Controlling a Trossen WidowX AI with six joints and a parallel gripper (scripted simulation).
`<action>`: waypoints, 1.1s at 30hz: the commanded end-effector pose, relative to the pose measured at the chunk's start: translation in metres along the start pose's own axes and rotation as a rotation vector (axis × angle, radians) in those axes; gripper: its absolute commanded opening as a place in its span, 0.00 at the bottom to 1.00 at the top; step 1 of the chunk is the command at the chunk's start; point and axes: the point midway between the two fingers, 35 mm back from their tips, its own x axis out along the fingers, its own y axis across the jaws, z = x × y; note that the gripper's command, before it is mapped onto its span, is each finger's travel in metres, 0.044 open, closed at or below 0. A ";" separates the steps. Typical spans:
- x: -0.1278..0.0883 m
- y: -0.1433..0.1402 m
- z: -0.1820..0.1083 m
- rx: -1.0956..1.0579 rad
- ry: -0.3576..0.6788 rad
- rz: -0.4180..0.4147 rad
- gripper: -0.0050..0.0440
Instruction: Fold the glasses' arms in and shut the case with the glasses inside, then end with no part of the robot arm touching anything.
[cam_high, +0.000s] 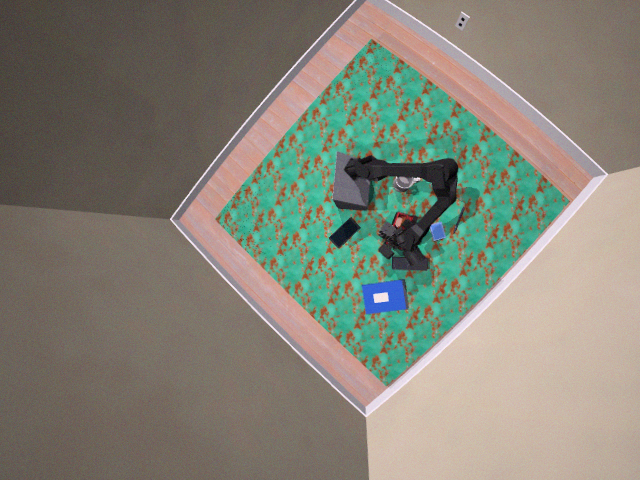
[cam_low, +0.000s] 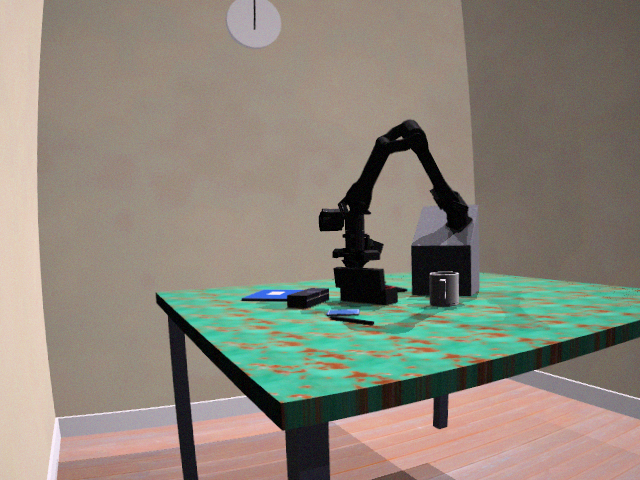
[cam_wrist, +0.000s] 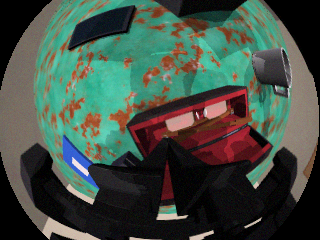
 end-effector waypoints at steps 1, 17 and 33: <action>0.002 0.004 0.000 0.004 -0.004 -0.003 0.10; 0.002 0.014 -0.004 0.004 -0.004 -0.003 0.10; 0.002 0.022 -0.007 0.004 -0.004 -0.003 0.10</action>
